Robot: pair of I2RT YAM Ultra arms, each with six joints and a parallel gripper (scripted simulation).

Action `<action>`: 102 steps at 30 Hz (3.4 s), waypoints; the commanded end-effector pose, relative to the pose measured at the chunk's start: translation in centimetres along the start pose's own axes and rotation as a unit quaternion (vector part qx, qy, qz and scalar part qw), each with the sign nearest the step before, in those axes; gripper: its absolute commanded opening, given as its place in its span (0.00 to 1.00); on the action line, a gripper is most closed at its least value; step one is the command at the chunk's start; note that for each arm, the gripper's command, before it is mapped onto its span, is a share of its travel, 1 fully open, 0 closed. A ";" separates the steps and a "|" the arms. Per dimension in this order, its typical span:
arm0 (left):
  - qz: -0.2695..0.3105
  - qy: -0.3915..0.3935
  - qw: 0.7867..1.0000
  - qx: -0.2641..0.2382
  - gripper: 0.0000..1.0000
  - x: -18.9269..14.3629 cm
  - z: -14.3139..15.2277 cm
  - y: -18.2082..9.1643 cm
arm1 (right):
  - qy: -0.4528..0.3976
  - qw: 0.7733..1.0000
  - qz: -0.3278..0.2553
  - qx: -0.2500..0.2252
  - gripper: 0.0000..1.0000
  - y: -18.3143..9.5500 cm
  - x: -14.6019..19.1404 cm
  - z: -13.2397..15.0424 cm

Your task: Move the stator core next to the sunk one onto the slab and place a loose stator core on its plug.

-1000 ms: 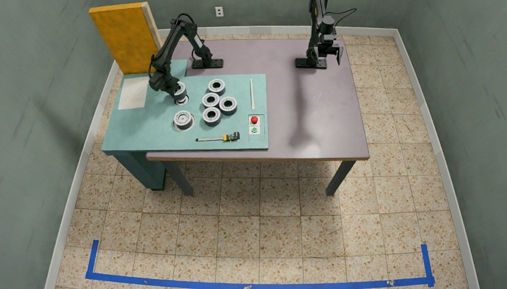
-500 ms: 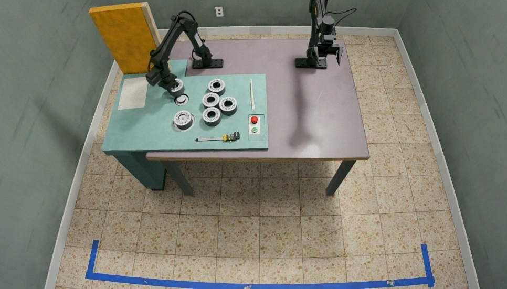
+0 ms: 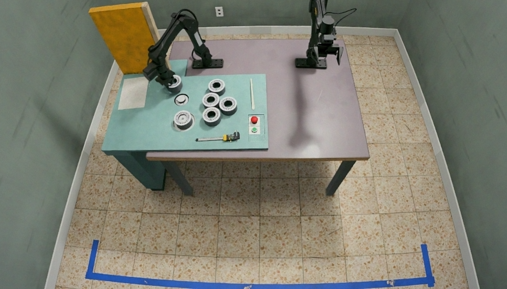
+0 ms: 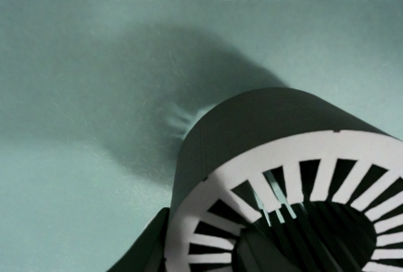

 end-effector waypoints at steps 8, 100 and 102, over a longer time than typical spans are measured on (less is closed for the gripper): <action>0.003 0.003 0.999 -0.042 1.00 -0.2 -1.8 -0.5 | 0.032 0.999 -0.027 -0.012 0.00 -2.9 -1.8 -2.2; 0.003 0.003 0.999 -0.042 1.00 -0.2 -1.8 -0.5 | 0.081 0.996 -0.019 -0.012 0.39 -4.7 -3.6 -4.9; 0.003 0.003 0.999 -0.042 1.00 -0.2 -1.8 -0.5 | 0.080 0.997 0.001 -0.004 0.39 -3.4 -3.3 -4.9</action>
Point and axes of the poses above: on each arm, the point where the finger pads meet when closed, its own y axis out along the fingers, its own x axis across the jaws, z = x × y, the point moved 9 cm from there along -y, back along the fingers, and after that the axes turned 9 degrees about -y, right-handed, at the moved point
